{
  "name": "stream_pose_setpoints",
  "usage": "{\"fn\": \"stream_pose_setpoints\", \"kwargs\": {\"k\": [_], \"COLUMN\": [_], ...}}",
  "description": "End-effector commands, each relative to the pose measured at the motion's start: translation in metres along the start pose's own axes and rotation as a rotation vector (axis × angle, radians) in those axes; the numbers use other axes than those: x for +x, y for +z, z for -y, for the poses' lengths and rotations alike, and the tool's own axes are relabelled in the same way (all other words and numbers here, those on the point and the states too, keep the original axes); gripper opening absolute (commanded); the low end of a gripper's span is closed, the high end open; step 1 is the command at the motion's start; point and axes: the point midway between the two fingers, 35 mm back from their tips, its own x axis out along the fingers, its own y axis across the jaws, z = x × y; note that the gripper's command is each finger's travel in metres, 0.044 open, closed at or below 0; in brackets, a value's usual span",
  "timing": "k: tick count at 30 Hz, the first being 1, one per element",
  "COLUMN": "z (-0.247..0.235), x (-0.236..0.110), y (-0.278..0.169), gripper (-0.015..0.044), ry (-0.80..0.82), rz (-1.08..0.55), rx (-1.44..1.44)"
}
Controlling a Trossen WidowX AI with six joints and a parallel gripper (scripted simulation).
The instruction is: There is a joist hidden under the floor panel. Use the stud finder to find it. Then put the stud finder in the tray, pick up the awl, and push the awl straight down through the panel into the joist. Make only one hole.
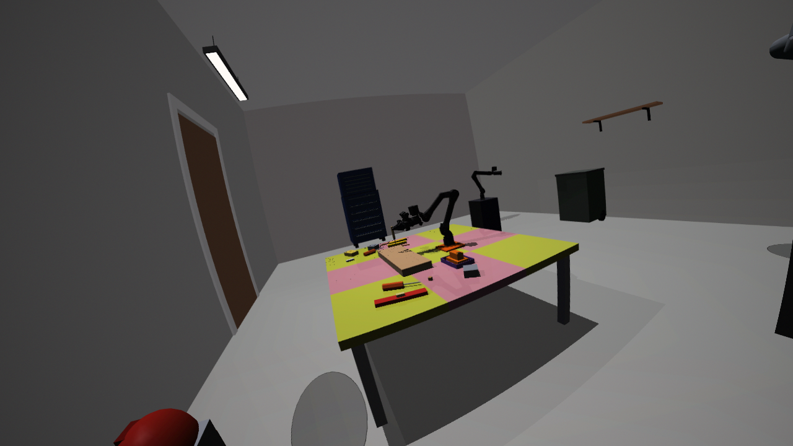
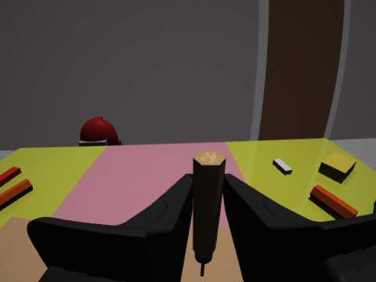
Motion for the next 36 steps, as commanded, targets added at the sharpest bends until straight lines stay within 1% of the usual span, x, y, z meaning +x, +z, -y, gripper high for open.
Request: {"fn": "stream_pose_setpoints", "kwargs": {"k": [1, 36], "z": [-0.009, -0.009], "x": [0.000, 0.004], "y": [0.002, -0.013], "gripper": [0.0000, 0.0000], "ry": [0.057, 0.057], "rz": [0.022, 0.022], "rx": [-0.018, -0.018]}}
